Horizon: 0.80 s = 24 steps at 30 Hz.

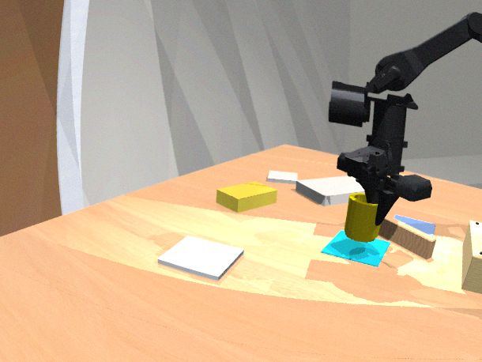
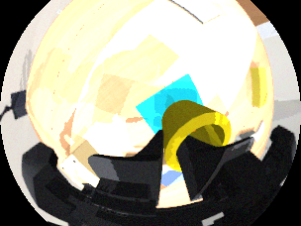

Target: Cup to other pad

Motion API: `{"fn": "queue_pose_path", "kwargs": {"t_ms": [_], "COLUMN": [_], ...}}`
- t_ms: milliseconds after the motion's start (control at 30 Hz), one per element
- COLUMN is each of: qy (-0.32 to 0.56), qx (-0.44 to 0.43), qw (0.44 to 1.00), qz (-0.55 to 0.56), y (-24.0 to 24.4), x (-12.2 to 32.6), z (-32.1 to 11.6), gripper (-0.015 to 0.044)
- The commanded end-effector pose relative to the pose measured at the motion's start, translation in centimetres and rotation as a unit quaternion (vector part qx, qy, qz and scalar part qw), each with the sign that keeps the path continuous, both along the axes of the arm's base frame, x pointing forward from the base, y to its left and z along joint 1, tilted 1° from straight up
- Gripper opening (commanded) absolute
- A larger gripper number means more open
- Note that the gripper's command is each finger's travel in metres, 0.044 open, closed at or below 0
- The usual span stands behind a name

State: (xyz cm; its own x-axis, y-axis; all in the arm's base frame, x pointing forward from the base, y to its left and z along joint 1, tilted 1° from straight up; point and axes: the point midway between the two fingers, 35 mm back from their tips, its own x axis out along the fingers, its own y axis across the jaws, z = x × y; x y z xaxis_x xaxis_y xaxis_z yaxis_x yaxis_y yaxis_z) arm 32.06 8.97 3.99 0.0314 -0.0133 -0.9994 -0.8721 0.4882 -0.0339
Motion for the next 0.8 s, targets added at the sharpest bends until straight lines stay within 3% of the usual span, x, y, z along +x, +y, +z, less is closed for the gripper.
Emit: {"fn": "queue_pose_path", "kwargs": {"t_ms": [0,667,767], "qy": [0.002,0.001,0.001], "qx": [0.002,0.0,0.0], "qw": [1.0,1.0,1.0], "qz": [-0.002,0.0,0.0], "y": [0.06,-0.02,-0.02], "x": [-0.09,-0.07,-0.07], "z": [-0.84,-1.42,-1.42], "gripper": [0.0,0.0,0.0079]}}
